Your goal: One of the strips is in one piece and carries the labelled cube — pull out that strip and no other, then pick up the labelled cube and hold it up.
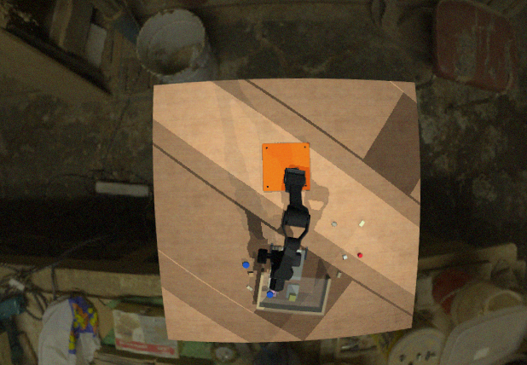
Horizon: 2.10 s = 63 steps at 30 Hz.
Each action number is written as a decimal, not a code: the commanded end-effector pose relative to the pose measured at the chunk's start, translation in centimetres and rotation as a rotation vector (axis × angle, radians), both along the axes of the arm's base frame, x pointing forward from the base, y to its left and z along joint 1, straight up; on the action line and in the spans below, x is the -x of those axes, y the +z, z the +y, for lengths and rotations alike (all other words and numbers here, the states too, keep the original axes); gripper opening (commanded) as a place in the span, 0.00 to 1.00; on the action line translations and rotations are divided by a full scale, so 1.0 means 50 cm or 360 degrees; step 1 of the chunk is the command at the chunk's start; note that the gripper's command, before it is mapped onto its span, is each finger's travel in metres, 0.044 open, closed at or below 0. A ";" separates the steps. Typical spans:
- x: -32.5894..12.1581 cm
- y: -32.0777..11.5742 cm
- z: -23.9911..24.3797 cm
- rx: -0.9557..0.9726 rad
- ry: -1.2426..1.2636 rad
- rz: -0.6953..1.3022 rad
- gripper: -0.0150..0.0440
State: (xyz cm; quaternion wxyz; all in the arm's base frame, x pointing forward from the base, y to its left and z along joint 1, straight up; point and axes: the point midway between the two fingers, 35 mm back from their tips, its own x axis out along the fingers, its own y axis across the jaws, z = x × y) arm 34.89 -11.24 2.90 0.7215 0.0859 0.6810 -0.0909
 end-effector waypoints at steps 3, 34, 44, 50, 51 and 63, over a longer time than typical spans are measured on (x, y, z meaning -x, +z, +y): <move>0.031 -0.011 0.008 -0.0004 -0.0005 0.0032 0.25; 0.120 -0.019 0.034 -0.0006 -0.0005 0.0040 0.25; 0.149 -0.021 0.042 -0.0007 -0.0005 0.0042 0.25; 0.166 -0.022 0.047 -0.0007 -0.0005 0.0043 0.25; 0.169 -0.022 0.047 -0.0007 -0.0005 0.0043 0.25; 0.201 -0.024 0.057 -0.0008 -0.0005 0.0046 0.25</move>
